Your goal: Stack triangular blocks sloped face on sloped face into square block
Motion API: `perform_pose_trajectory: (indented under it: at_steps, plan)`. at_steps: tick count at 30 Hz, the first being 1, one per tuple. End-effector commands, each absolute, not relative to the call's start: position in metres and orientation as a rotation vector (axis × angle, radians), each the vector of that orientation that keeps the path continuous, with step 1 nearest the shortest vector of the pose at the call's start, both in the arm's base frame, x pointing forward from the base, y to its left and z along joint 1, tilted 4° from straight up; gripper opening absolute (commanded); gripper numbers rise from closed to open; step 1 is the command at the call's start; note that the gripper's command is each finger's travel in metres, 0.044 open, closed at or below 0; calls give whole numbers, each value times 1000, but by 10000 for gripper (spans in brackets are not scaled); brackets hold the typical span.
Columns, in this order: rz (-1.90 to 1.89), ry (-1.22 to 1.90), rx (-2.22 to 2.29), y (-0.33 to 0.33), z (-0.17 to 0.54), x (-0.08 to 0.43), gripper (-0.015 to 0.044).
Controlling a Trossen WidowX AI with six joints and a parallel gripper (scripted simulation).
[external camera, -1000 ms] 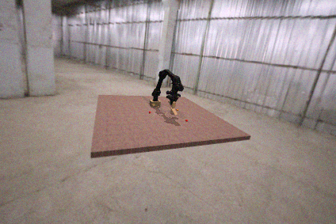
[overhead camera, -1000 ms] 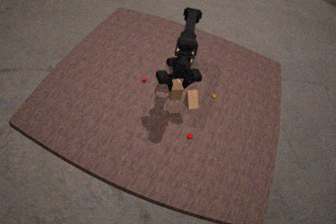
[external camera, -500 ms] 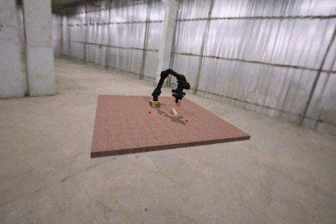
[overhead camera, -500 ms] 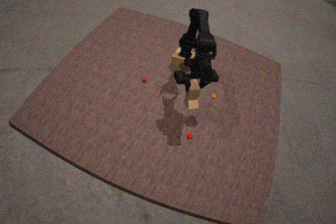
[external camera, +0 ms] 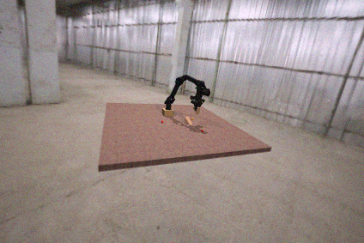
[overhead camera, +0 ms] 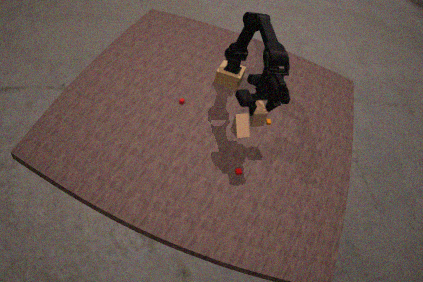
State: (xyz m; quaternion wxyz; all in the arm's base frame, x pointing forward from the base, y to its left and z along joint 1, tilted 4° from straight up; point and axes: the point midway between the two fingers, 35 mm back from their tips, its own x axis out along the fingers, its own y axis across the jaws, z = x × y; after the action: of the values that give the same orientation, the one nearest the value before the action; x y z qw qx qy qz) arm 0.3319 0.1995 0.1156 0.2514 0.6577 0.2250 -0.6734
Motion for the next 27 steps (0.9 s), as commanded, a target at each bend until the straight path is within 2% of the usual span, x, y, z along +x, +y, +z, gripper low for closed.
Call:
perform_pose_trajectory:
  at_steps: [1, 27]
  plan:
    - [-1843, 605, 1795, 198, 107, 330, 0]
    - [-1845, 604, 1792, 169, 41, 304, 0]
